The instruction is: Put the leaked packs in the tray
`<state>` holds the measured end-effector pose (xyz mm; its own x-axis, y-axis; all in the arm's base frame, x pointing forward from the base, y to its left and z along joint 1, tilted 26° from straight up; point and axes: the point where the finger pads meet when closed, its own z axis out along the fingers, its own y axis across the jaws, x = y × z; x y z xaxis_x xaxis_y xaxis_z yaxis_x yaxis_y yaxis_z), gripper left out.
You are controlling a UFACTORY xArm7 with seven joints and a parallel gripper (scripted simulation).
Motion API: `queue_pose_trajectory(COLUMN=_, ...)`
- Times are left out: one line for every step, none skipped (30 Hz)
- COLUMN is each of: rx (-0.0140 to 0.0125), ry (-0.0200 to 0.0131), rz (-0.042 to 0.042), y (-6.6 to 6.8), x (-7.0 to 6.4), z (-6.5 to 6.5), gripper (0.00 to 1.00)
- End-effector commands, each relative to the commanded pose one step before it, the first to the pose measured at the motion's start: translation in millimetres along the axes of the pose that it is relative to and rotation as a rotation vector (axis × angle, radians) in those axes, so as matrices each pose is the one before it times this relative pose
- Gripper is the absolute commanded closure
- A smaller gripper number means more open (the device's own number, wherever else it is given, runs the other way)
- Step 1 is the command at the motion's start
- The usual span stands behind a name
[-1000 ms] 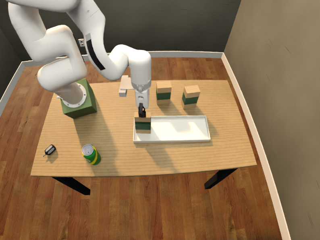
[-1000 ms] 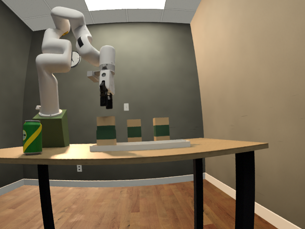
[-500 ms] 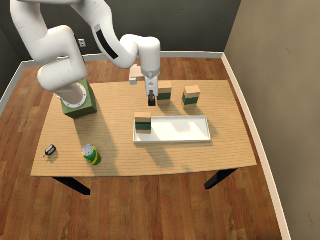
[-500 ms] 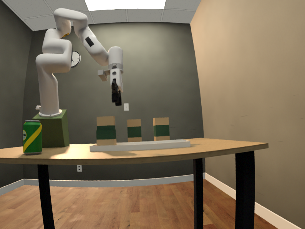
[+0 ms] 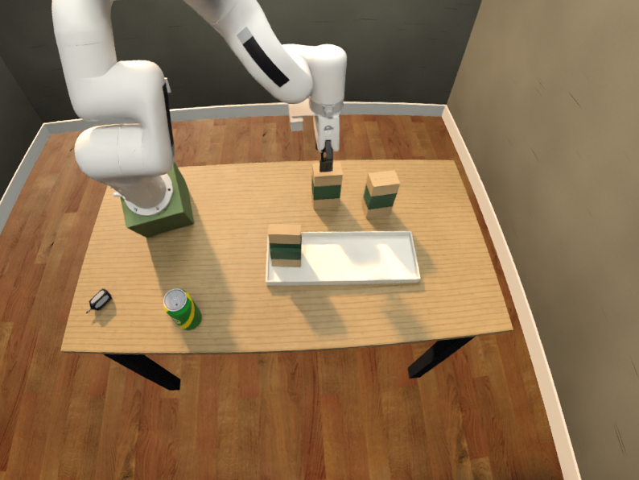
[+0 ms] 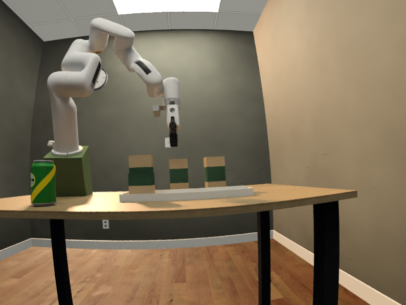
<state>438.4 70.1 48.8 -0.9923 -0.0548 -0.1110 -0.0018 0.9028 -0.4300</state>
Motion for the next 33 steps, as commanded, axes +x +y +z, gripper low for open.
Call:
queue_pose_trajectory(rx=-0.0032, ry=0.01841, rz=-0.00863, y=22.79, x=-15.67, z=11.72, gripper=0.15)
queue_pose_trajectory(rx=0.0, ry=0.0, rz=0.0, y=0.0, x=0.0, z=0.0, gripper=0.15)
queue_pose_trajectory(rx=0.0, ry=0.0, rz=0.0, y=0.0, x=0.0, z=0.0, gripper=0.15)
queue_pose_trajectory(rx=0.0, ry=0.0, rz=0.0, y=0.0, x=0.0, z=0.0, gripper=0.15)
queue_pose_trajectory(rx=0.0, ry=0.0, rz=0.0, y=0.0, x=0.0, z=0.0, gripper=0.15)
queue_pose_trajectory(rx=0.0, ry=0.0, rz=0.0, y=0.0, x=0.0, z=0.0, gripper=0.15)
queue_pose_trajectory(rx=0.0, ry=0.0, rz=0.0, y=0.0, x=0.0, z=0.0, gripper=0.15)
queue_pose_trajectory(rx=0.0, ry=0.0, rz=0.0, y=0.0, x=0.0, z=0.0, gripper=0.15)
queue_pose_trajectory(rx=0.0, ry=0.0, rz=0.0, y=0.0, x=0.0, z=0.0, gripper=0.15)
queue_pose_trajectory(rx=0.0, ry=0.0, rz=0.0, y=0.0, x=0.0, z=0.12, gripper=0.15)
queue_pose_trajectory(rx=0.0, ry=0.0, rz=0.0, y=0.0, x=-0.01, z=0.73, gripper=0.15)
queue_pose_trajectory(rx=0.0, ry=0.00001, rz=0.00001, y=0.0, x=-0.01, z=1.68, gripper=0.15)
queue_pose_trajectory(rx=0.0, ry=0.00003, rz=0.00002, y=0.0, x=-0.01, z=2.74, gripper=0.15)
queue_pose_trajectory(rx=0.0, ry=0.0, rz=0.0, y=0.01, x=-0.02, z=3.7, gripper=0.15)
queue_pose_trajectory(rx=0.0, ry=0.0, rz=0.0, y=0.01, x=-0.02, z=4.42, gripper=0.15)
queue_pose_trajectory(rx=0.0, ry=0.0, rz=0.0, y=0.01, x=-0.03, z=4.8, gripper=0.15)
queue_pose_trajectory(rx=0.0, ry=0.0, rz=0.0, y=0.01, x=-0.03, z=4.8, gripper=0.15)
queue_pose_trajectory(rx=0.0, ry=0.0, rz=0.0, y=0.01, x=-0.02, z=4.4, gripper=0.15)
queue_pose_trajectory(rx=0.0, ry=0.0, rz=0.0, y=0.01, x=-0.02, z=3.67, gripper=0.15)
queue_pose_trajectory(rx=0.0, ry=-0.00001, rz=0.0, y=0.01, x=-0.02, z=2.71, gripper=0.15)
queue_pose_trajectory(rx=0.0, ry=0.0, rz=0.0, y=0.0, x=-0.01, z=1.66, gripper=0.15)
queue_pose_trajectory(rx=0.0, ry=0.00001, rz=0.0, y=0.0, x=0.0, z=0.72, gripper=0.15)
queue_pose_trajectory(rx=0.0, ry=0.0, rz=0.0, y=0.0, x=0.0, z=0.12, gripper=0.15)
queue_pose_trajectory(rx=0.0, ry=0.0, rz=0.0, y=0.0, x=0.0, z=0.0, gripper=0.15)
queue_pose_trajectory(rx=0.0, ry=0.0, rz=0.0, y=0.0, x=0.0, z=0.0, gripper=0.15)
queue_pose_trajectory(rx=0.0, ry=0.0, rz=0.0, y=0.0, x=0.0, z=0.0, gripper=0.15)
queue_pose_trajectory(rx=0.0, ry=0.0, rz=0.0, y=0.0, x=0.0, z=0.0, gripper=0.15)
queue_pose_trajectory(rx=0.0, ry=0.0, rz=0.0, y=0.0, x=0.0, z=0.0, gripper=0.15)
queue_pose_trajectory(rx=0.0, ry=0.0, rz=0.0, y=0.0, x=0.0, z=0.0, gripper=0.15)
queue_pose_trajectory(rx=0.0, ry=0.0, rz=0.0, y=0.0, x=0.0, z=0.0, gripper=0.15)
queue_pose_trajectory(rx=0.0, ry=0.0, rz=0.0, y=0.0, x=0.0, z=0.0, gripper=0.15)
queue_pose_trajectory(rx=0.0, ry=0.0, rz=0.0, y=0.0, x=0.0, z=0.0, gripper=0.15)
queue_pose_trajectory(rx=0.0, ry=0.0, rz=0.0, y=0.0, x=0.0, z=0.0, gripper=0.15)
